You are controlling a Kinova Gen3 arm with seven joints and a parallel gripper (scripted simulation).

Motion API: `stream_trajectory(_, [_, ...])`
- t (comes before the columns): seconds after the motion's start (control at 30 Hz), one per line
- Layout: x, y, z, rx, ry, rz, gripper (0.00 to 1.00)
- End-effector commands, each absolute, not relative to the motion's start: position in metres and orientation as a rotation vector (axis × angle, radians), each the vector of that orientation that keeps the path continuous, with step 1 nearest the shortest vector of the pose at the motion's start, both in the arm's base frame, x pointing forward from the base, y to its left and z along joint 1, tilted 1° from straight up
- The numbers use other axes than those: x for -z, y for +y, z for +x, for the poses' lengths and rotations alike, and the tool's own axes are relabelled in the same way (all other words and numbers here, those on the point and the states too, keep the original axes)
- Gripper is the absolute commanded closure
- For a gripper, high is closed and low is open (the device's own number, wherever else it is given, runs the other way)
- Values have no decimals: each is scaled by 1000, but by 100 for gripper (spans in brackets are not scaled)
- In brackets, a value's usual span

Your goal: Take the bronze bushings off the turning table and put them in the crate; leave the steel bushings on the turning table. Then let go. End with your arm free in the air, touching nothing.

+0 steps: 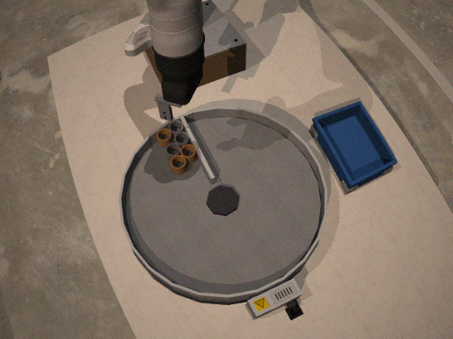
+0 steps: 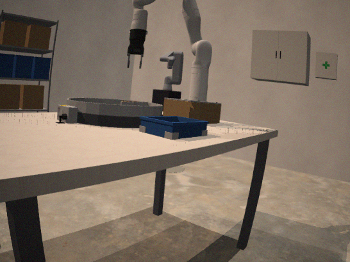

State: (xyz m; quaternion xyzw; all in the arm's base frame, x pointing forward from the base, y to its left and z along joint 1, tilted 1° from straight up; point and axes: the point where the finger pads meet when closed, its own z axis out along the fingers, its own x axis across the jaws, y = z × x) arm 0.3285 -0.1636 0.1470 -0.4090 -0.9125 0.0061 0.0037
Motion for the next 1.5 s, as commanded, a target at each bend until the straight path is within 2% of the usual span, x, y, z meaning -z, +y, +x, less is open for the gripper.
stream_trajectory(0.0, [-148, -164, 329, -19, -2862, -1283, 0])
stream_trajectory(1.2, [-148, -164, 329, -19, -2862, -1283, 0])
stream_trajectory(1.47, [-119, -154, 330, -20, -2862, -1285, 0])
